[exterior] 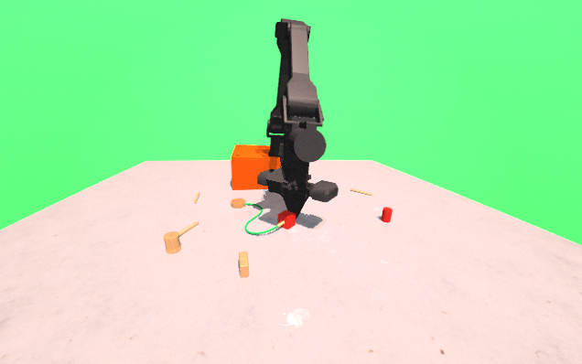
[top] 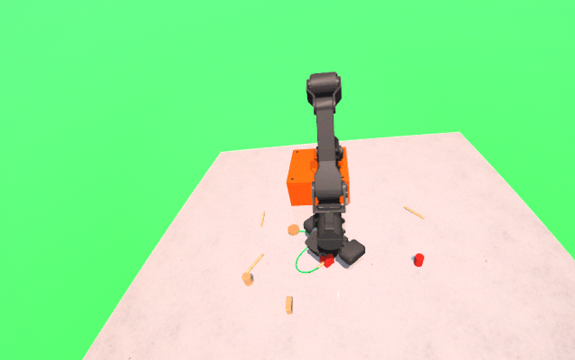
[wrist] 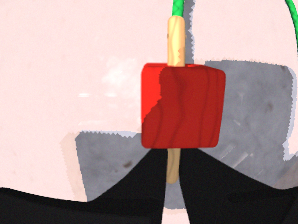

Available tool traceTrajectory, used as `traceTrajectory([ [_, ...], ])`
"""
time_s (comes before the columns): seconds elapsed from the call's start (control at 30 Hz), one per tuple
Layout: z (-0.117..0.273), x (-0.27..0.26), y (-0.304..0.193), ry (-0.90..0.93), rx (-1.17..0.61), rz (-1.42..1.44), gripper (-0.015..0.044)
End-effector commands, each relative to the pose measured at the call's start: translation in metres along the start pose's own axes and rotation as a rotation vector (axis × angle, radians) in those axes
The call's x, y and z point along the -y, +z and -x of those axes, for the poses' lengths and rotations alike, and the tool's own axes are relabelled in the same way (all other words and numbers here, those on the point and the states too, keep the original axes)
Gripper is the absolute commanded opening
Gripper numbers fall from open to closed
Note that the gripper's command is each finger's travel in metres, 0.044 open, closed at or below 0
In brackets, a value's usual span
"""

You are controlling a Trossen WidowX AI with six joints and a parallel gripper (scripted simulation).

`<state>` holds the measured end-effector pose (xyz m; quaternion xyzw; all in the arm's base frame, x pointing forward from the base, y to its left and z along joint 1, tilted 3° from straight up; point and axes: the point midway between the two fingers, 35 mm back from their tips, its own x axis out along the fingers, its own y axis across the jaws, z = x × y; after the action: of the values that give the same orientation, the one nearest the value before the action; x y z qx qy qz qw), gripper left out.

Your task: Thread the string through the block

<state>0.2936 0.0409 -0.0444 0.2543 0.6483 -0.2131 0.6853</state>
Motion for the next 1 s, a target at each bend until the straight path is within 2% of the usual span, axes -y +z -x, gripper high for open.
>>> traceTrajectory([
  [0.0, 0.0, 0.0, 0.0, 0.0, 0.0, 0.0, 0.0],
  [0.97, -0.001, 0.002, -0.02, 0.006, 0.033, -0.005, 0.0],
])
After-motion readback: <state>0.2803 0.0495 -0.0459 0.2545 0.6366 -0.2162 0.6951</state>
